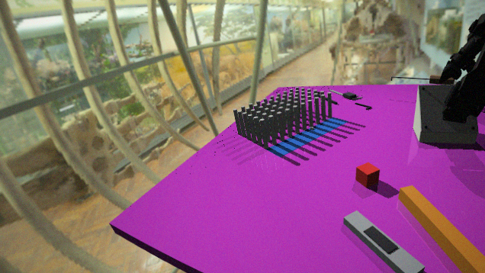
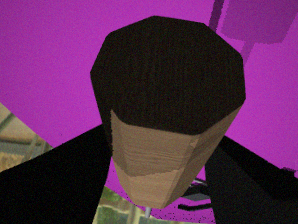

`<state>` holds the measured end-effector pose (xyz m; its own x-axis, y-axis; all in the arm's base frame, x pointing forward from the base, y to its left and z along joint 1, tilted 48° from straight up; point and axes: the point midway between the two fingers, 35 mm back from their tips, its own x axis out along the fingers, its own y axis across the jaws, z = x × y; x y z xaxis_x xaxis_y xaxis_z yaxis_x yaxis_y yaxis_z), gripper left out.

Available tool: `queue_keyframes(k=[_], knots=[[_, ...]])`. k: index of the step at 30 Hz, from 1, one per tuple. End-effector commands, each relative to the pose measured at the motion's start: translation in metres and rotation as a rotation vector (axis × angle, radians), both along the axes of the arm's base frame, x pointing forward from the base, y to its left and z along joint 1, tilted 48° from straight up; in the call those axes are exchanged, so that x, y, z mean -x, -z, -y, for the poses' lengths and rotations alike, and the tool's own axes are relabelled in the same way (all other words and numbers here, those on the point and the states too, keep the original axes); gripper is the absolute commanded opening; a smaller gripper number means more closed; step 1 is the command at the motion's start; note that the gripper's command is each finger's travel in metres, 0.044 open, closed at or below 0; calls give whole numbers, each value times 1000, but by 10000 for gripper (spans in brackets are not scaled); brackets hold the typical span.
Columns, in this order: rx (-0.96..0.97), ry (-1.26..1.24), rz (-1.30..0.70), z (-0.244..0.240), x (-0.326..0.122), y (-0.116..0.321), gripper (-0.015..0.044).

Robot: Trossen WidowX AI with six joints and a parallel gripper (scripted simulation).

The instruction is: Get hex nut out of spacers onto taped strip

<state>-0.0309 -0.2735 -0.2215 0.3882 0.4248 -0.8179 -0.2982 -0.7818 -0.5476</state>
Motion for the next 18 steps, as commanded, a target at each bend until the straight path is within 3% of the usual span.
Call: queue_keyframes(k=[1,18], knots=[[1,-1,1,-4,1,3,0],[0,-1,1,-19,3,16,0]])
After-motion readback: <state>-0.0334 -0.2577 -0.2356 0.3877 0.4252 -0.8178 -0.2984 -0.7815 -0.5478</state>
